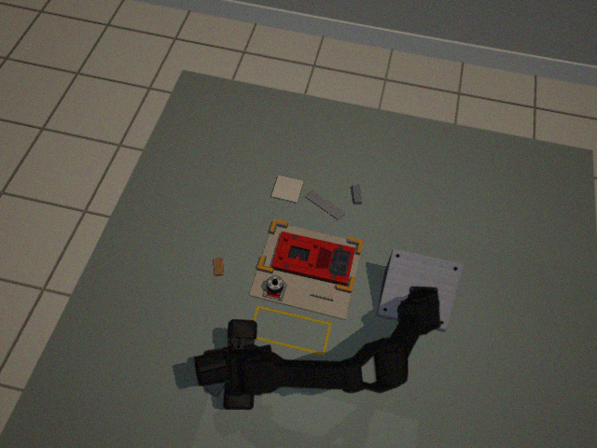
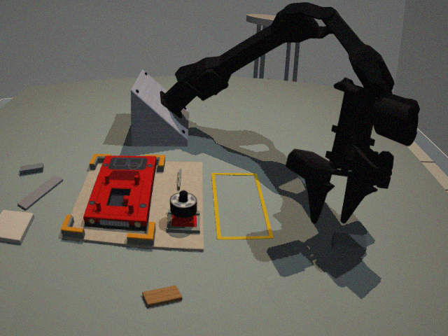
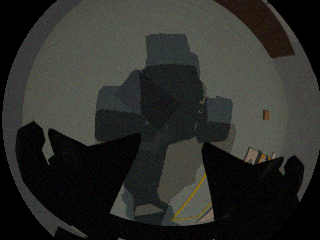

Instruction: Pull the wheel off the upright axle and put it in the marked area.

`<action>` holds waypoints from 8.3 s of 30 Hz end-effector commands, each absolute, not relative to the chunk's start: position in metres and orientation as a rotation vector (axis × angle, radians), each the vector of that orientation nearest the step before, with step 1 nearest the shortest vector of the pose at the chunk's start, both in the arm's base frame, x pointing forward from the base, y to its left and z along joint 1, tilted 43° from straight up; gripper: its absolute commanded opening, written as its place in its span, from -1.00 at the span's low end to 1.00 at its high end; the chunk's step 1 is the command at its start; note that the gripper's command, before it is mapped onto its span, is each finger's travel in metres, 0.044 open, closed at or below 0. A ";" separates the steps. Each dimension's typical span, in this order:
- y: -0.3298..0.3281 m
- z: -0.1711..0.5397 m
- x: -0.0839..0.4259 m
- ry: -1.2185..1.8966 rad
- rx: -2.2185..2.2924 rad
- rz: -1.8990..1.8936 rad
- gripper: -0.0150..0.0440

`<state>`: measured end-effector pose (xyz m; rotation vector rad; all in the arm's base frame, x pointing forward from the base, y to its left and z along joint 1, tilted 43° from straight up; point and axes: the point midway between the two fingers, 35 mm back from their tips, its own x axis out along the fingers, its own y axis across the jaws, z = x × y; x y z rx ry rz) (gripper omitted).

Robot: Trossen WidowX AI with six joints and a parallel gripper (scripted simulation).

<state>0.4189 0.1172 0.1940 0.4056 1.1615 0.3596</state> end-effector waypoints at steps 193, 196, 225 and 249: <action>-0.085 0.096 0.351 1.579 1.920 -0.822 -0.49; -0.076 0.105 0.346 1.579 1.919 -0.822 -0.49; -0.011 0.149 0.304 1.581 1.916 -0.821 -0.49; 0.052 0.082 0.317 1.583 1.918 -0.817 -0.49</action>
